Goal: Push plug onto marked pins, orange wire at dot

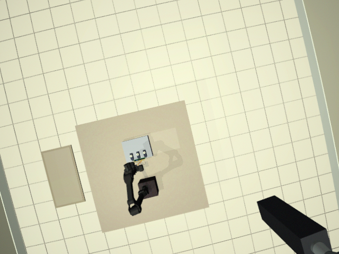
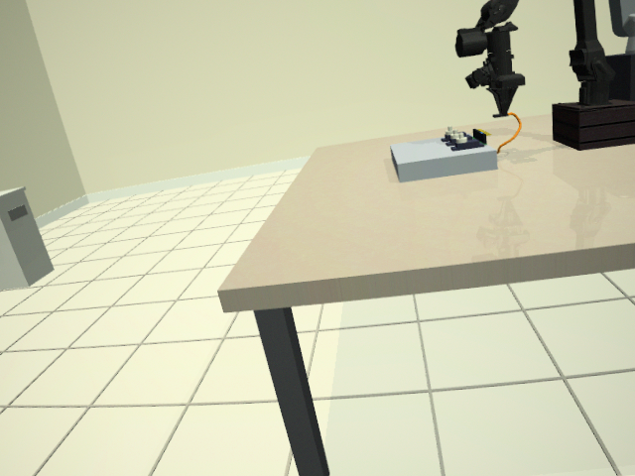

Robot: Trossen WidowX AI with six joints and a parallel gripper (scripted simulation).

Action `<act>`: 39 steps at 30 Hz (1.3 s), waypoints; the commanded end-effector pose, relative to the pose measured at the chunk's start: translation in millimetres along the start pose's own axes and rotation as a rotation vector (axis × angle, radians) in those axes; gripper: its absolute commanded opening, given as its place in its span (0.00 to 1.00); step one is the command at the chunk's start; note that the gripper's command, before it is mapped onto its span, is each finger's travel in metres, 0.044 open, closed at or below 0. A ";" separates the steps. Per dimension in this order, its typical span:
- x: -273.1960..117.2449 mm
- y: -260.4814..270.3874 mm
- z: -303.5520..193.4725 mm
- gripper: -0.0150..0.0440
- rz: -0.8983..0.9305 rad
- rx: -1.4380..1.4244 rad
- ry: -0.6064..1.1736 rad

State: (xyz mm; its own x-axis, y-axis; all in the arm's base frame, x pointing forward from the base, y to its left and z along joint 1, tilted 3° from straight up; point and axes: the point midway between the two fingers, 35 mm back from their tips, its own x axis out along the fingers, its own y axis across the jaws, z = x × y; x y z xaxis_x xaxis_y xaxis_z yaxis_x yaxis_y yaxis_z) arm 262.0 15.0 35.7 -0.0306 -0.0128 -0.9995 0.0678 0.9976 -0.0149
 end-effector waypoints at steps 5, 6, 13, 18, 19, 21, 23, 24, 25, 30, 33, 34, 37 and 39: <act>6.3 -11.7 -27.1 0.25 -0.004 -0.002 0.002; 7.4 -11.7 -27.1 0.25 -0.004 -0.002 0.002; 38.8 -11.8 -26.8 0.25 -0.004 -0.002 0.002; 46.4 -11.9 -27.4 0.25 -0.004 -0.002 0.002; 46.3 -11.9 -26.8 0.25 -0.004 -0.002 0.002; 45.9 -11.9 -23.8 0.25 -0.004 -0.002 0.002; 45.3 -11.8 -18.7 0.25 -0.004 -0.002 0.001; 45.0 -11.7 -15.4 0.25 -0.004 -0.002 0.001; 44.7 -11.7 -11.5 0.25 -0.004 -0.002 0.001; 43.0 -11.7 5.1 0.25 -0.004 -0.002 -0.001; 42.8 -11.8 7.3 0.25 -0.004 -0.002 -0.001; 42.9 -11.9 7.9 0.25 -0.004 -0.002 -0.001; 43.2 -12.1 10.8 0.25 -0.004 -0.002 -0.001; 43.2 -12.1 11.2 0.25 -0.004 -0.002 -0.001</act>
State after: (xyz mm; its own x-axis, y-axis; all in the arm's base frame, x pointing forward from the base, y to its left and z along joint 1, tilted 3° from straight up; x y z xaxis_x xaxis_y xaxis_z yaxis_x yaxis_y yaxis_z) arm 268.7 2.4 -7.3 -0.0268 -0.0137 -0.9995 0.0716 0.9973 -0.0156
